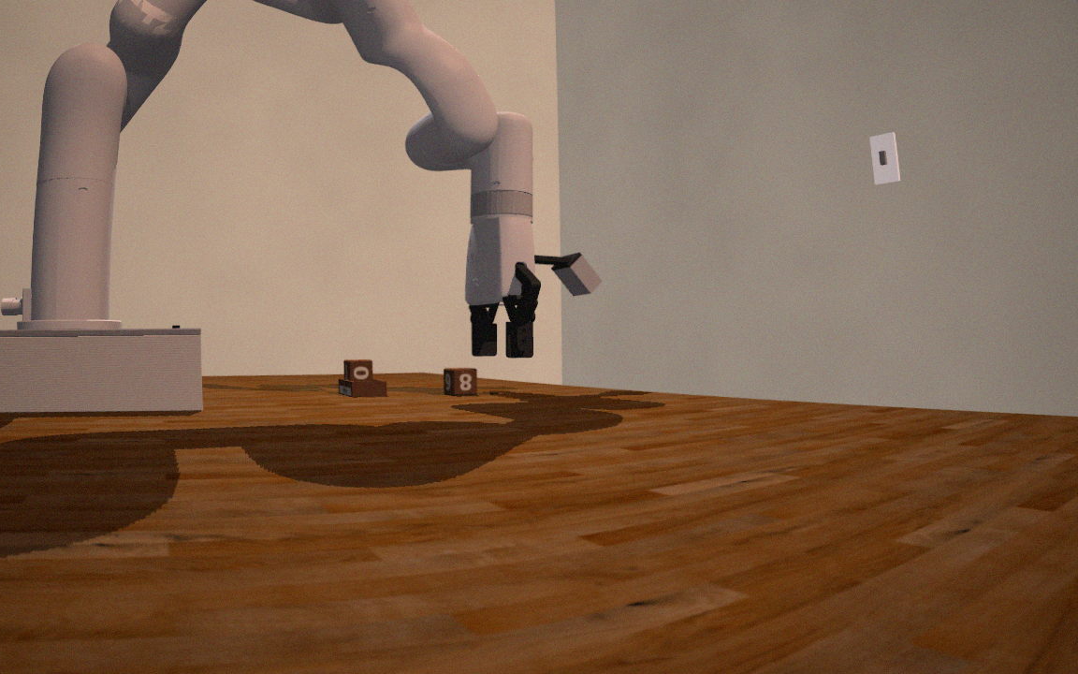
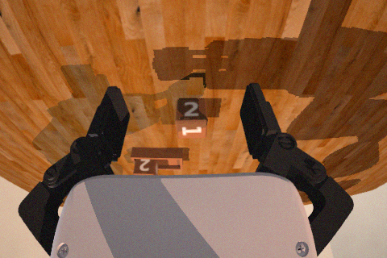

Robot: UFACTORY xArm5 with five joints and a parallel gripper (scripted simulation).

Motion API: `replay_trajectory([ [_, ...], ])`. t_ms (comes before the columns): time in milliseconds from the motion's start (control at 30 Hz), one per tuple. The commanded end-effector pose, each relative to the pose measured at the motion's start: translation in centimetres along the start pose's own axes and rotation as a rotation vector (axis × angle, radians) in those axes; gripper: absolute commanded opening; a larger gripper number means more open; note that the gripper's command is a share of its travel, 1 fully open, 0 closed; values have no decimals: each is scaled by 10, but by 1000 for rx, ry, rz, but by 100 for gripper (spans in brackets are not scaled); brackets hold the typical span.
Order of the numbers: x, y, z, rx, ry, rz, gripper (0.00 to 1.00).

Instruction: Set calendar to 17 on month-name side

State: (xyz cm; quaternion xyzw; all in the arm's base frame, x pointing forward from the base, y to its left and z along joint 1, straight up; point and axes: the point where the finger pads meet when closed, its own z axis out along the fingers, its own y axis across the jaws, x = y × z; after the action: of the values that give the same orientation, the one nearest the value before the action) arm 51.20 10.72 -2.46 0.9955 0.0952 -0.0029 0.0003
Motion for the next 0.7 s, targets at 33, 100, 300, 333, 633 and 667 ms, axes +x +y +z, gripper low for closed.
replay_trajectory([
  [33, 2, 0, -23, 0, 5, 0, 100],
  [100, 2, 0, -28, 0, 5, 0, 100],
  [300, 2, 0, -50, 0, 5, 0, 100],
  [333, 2, 0, -52, 0, 5, 0, 100],
  [633, 2, 0, -54, 0, 5, 0, 100],
  [667, 2, 0, -54, 0, 5, 0, 100],
])
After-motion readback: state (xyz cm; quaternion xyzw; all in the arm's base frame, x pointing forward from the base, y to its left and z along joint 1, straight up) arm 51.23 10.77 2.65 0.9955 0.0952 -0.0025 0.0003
